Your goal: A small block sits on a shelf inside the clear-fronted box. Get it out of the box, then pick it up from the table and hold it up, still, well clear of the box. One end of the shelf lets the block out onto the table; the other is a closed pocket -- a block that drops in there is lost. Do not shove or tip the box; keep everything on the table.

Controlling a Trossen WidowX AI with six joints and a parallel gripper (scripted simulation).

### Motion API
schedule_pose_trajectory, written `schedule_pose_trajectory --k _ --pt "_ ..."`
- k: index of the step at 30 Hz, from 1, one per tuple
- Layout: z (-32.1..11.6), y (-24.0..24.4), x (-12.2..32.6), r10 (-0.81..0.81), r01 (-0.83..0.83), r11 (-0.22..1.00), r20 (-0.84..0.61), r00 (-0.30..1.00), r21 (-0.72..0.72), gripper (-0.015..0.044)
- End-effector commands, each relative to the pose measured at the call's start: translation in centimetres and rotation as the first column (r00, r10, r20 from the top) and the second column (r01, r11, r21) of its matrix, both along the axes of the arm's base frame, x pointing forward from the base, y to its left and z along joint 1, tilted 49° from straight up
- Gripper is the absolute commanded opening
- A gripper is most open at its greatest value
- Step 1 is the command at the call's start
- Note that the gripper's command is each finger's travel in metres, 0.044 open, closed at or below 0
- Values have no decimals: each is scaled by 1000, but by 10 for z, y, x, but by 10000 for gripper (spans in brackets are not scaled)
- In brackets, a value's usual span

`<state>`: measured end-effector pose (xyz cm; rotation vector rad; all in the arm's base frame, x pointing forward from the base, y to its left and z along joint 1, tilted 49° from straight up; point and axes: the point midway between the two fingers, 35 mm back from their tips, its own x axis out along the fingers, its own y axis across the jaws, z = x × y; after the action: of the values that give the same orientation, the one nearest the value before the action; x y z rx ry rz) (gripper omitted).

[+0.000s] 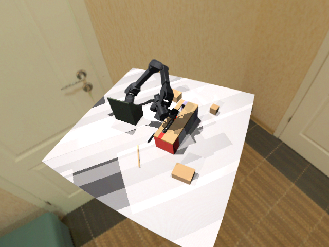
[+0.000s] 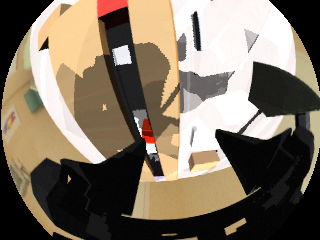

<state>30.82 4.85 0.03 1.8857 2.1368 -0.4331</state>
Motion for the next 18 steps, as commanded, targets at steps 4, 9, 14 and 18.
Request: schedule_pose_trajectory --k 4,9,14,18 --pt "-8 10 -2 -4 4 1000 -7 1000 4 400" --pt "-13 17 -3 -5 5 1000 -7 1000 3 400" --pt "-18 23 -4 -5 5 1000 -7 1000 4 400" --pt "-22 28 -6 -4 4 1000 -7 1000 5 400"
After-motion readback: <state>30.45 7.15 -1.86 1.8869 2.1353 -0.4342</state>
